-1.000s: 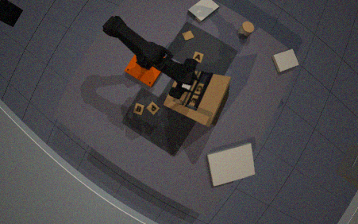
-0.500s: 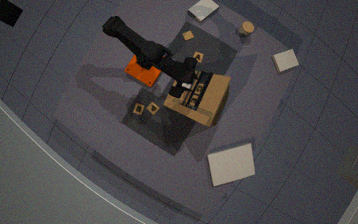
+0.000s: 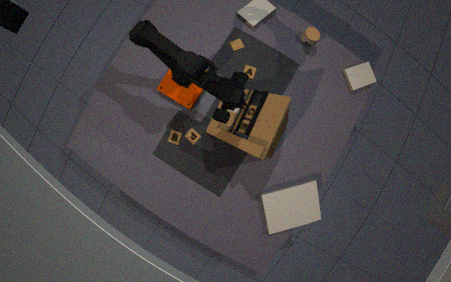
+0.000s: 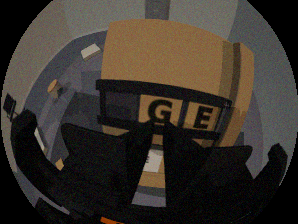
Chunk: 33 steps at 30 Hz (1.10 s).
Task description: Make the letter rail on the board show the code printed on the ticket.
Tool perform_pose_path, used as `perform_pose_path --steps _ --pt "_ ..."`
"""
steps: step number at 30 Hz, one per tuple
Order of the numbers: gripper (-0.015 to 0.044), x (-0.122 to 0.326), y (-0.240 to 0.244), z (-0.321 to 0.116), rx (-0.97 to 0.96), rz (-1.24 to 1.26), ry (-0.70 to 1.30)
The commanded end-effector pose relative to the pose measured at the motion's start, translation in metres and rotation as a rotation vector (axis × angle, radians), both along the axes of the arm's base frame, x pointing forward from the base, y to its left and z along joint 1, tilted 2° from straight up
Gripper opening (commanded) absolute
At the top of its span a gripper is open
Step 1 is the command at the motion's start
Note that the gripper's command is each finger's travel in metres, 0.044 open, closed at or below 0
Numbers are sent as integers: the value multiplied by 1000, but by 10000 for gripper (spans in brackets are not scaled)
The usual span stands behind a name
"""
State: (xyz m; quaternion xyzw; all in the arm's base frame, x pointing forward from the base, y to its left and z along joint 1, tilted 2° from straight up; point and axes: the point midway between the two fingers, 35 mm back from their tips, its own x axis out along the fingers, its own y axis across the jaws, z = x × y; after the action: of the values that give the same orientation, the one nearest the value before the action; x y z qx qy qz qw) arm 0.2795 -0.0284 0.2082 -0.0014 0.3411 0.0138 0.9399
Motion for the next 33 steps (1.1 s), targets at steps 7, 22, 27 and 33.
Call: perform_pose_path --steps 7,22,27,33 --pt "0 0 0 0 0 0 0" --pt "0 22 25 6 20 2 498" --pt "0 26 36 6 -12 3 681" --pt "0 26 37 6 -14 3 688"
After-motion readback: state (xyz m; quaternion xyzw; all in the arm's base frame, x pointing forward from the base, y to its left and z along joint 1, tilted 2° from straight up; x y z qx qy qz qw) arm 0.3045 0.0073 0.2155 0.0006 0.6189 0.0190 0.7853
